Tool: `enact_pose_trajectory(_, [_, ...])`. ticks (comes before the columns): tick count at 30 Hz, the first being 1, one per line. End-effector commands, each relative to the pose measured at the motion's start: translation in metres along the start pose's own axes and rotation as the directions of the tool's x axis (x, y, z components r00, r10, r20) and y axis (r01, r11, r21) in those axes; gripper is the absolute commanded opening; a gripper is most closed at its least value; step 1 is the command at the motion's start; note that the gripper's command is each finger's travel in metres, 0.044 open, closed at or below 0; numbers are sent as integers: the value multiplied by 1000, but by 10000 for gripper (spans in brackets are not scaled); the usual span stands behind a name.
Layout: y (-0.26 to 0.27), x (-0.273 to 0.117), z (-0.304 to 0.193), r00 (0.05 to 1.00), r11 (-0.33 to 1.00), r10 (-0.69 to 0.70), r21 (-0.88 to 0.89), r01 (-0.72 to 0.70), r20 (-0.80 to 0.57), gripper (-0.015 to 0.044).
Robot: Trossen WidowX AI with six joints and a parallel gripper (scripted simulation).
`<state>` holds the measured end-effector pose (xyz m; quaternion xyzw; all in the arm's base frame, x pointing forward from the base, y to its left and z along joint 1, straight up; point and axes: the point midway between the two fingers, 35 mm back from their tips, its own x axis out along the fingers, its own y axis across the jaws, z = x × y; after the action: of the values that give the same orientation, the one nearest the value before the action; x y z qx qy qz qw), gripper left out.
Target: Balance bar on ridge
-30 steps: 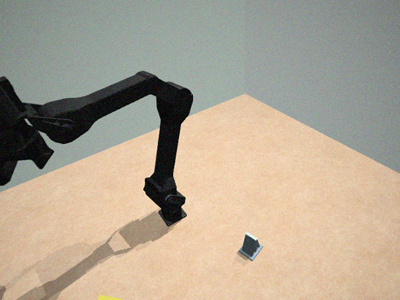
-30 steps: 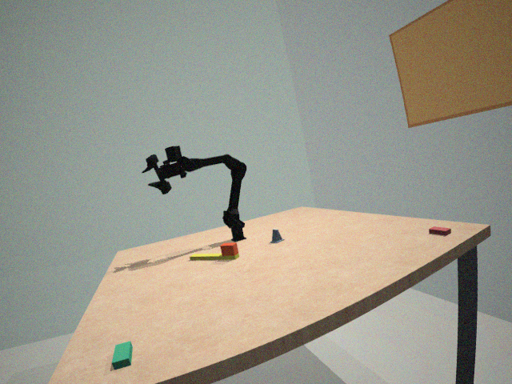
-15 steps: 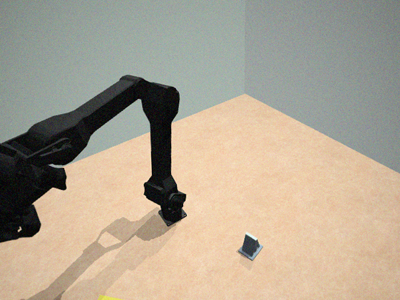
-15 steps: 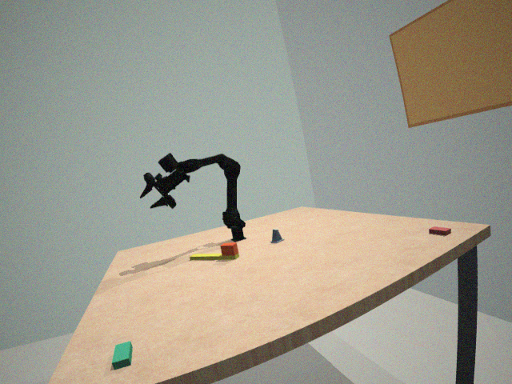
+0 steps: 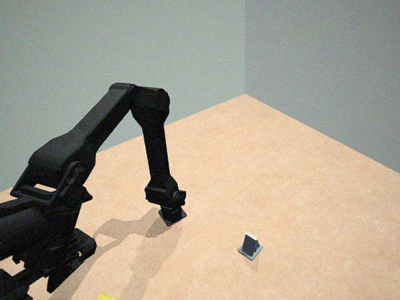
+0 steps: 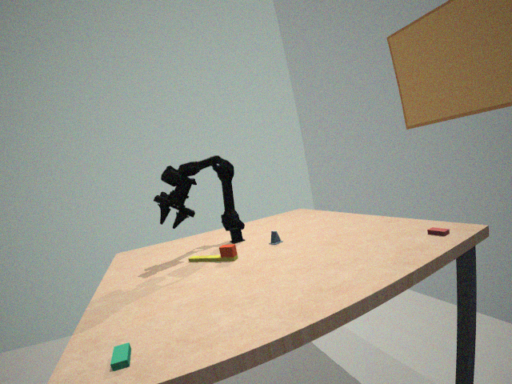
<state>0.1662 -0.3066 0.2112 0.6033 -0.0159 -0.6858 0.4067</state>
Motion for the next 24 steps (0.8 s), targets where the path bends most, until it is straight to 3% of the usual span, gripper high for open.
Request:
enact_pose_trajectory(1, [-18, -2, -36, 987, 992, -114, -56, 109, -110, 315])
enact_pose_trajectory(13, [-84, -27, -110, 837, 877, -473, -242, 416, -276, 315])
enact_pose_trajectory(24, [-94, -15, -119, 824, 866, -493, -252, 433, -279, 315])
